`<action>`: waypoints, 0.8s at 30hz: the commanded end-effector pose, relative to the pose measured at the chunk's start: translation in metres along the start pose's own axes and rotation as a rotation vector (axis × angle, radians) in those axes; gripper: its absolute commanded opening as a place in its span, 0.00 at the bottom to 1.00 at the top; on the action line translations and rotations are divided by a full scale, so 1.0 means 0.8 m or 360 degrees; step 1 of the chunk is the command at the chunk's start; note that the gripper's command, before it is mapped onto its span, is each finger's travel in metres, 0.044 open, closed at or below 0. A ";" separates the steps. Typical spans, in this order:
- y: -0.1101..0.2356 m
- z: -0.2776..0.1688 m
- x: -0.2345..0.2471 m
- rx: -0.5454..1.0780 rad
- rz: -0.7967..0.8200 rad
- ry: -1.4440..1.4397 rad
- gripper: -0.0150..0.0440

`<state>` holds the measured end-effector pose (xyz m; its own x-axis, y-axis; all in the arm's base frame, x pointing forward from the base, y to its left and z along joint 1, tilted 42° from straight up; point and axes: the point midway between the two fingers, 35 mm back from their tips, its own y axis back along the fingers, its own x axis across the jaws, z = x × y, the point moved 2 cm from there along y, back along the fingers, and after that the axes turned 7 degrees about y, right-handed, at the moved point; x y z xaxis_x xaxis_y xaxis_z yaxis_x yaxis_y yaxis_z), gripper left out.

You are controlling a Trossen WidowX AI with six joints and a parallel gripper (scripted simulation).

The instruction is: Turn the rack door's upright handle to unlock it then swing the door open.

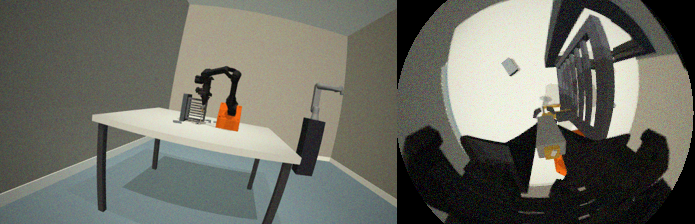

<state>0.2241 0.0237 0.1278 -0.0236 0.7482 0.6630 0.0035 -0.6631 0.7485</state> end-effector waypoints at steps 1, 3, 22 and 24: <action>0.000 0.000 0.001 -0.0003 0.0007 -0.0017 0.42; 0.000 0.000 0.001 -0.0003 0.0007 -0.0017 0.50; 0.021 0.002 0.000 -0.0015 0.0000 -0.0042 0.74; 0.025 0.002 0.000 -0.0018 -0.0001 -0.0046 0.74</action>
<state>0.2257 0.0146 0.1392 0.0034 0.7455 0.6665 -0.0069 -0.6665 0.7455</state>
